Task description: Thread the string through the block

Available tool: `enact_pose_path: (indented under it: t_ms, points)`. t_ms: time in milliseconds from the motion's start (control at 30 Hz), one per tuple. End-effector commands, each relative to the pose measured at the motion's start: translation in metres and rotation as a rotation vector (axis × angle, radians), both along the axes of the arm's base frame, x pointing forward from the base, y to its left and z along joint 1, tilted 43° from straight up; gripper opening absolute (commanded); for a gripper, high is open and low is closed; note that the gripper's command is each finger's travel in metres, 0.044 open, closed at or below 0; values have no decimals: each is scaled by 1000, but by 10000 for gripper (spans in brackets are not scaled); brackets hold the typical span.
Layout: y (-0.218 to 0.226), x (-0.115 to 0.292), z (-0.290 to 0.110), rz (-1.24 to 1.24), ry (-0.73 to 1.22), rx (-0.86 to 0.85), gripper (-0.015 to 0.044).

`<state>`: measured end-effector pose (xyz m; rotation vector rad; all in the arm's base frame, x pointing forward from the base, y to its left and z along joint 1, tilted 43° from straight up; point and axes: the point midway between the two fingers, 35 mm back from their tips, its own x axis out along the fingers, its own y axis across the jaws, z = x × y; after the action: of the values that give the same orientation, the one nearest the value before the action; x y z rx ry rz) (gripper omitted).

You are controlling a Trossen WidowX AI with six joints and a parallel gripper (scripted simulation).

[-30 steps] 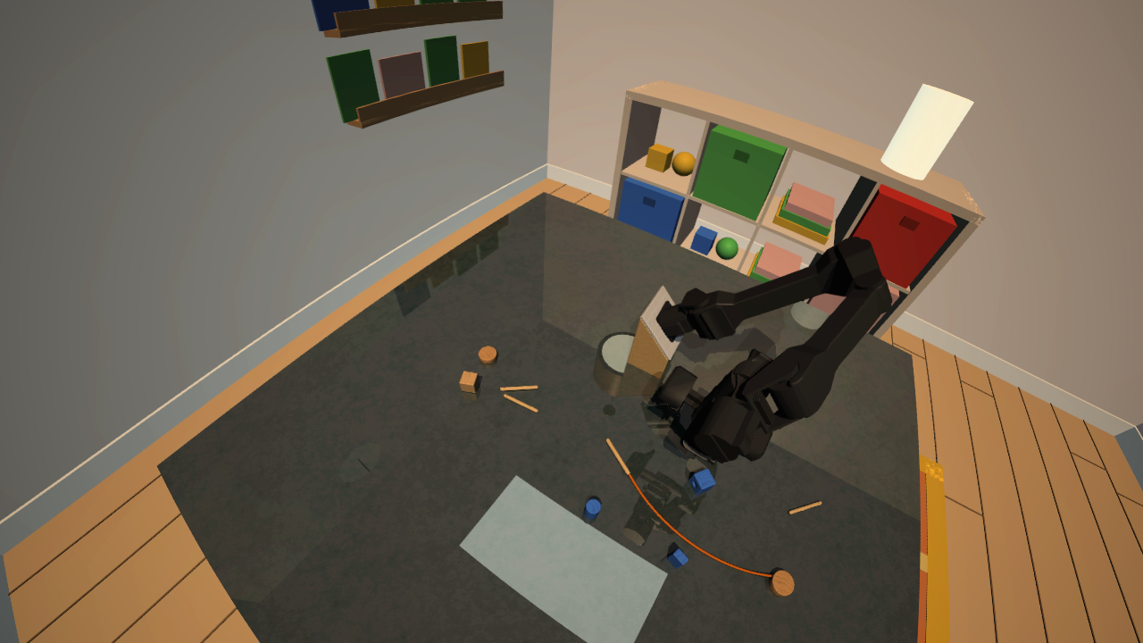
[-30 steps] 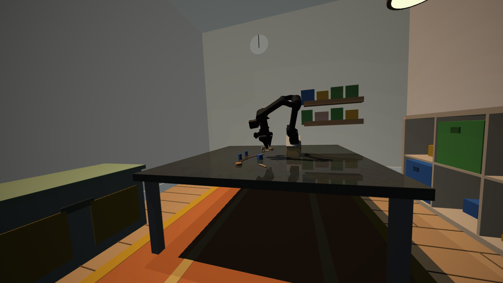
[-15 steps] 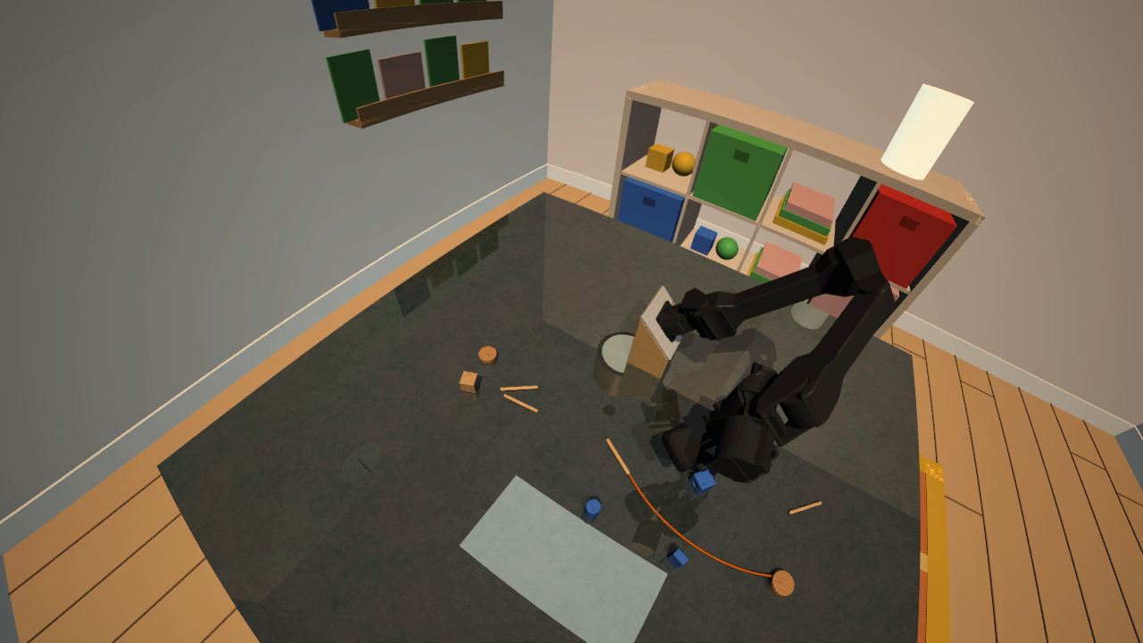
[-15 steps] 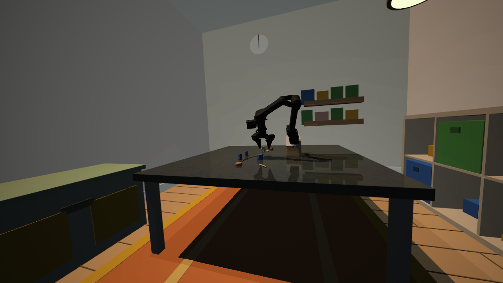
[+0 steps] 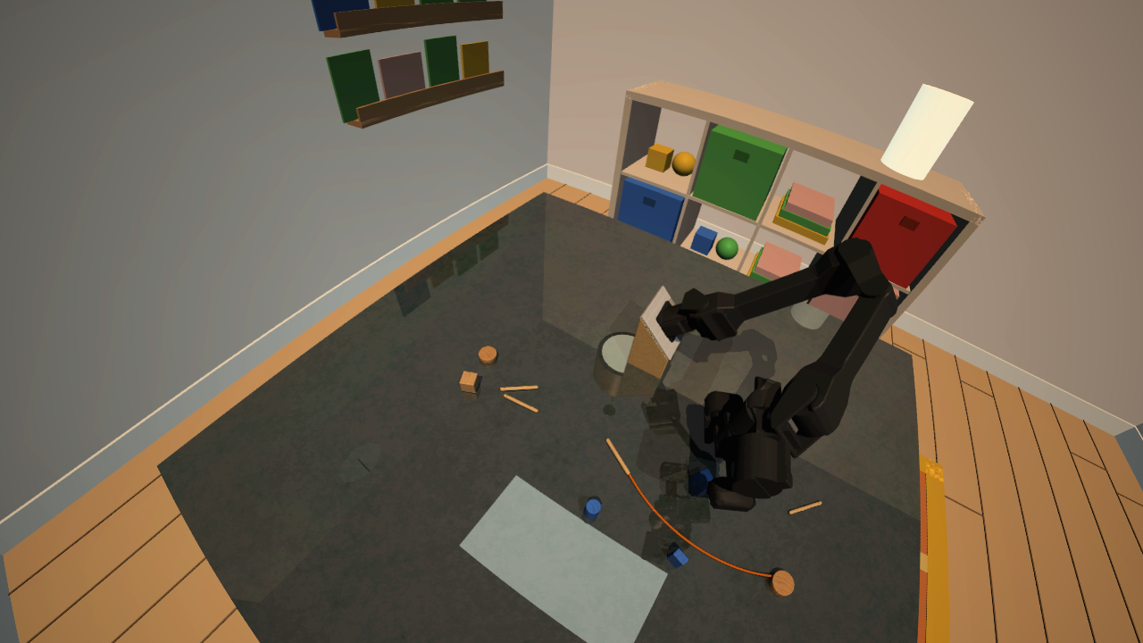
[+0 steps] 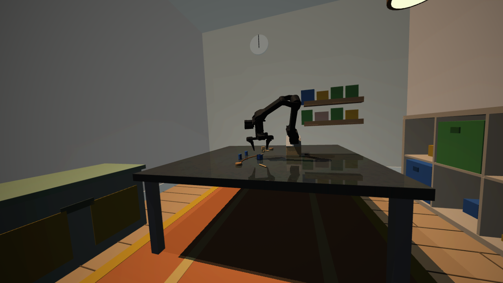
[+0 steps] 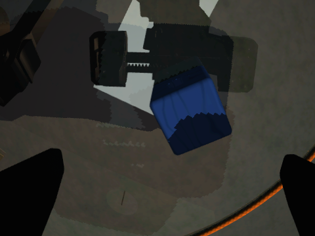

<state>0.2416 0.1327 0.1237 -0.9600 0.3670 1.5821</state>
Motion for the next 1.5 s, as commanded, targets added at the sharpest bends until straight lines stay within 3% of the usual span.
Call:
enact_pose_path:
  t_ms: [0, 500, 733, 1067, 1367, 1467]
  points:
    - [9, 6, 6, 197, -202, 15, 440]
    - [8, 6, 6, 197, -202, 15, 440]
    - [8, 6, 6, 197, -202, 15, 256]
    - [7, 6, 5, 193, -197, 11, 244]
    - [7, 6, 5, 193, -197, 11, 8]
    - [7, 6, 5, 193, -197, 11, 0]
